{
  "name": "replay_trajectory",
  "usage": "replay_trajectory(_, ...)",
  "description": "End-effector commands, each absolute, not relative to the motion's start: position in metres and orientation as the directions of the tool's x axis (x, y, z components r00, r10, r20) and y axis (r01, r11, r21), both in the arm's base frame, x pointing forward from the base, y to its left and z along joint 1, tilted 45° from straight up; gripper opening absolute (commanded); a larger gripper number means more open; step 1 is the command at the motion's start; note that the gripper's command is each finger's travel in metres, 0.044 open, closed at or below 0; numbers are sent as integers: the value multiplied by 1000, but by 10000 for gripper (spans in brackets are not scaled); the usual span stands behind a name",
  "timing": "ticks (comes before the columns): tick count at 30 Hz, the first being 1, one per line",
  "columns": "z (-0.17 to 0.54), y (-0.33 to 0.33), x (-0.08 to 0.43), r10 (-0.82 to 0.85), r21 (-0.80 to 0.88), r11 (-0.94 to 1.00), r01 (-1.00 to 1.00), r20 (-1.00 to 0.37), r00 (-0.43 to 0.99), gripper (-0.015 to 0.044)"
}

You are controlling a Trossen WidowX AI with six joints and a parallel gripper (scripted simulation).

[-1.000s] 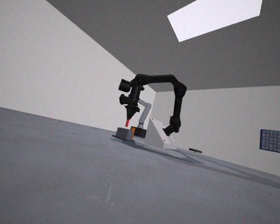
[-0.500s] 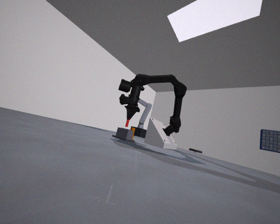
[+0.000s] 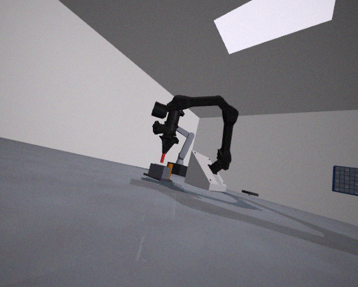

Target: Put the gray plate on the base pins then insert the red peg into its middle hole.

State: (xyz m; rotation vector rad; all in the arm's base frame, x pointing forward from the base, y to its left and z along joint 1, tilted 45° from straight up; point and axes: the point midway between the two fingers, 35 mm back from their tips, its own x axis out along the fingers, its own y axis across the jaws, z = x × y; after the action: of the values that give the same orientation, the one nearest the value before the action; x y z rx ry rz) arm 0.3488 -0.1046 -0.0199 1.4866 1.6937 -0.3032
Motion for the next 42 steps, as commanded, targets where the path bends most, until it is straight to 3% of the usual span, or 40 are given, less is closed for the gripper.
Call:
replay_trajectory(1, -20, -106, 349, 699, 337, 268, 903, -713, 59, 0)
replay_trajectory(42, -31, -94, 350, 695, 336, 278, 900, -717, 53, 0)
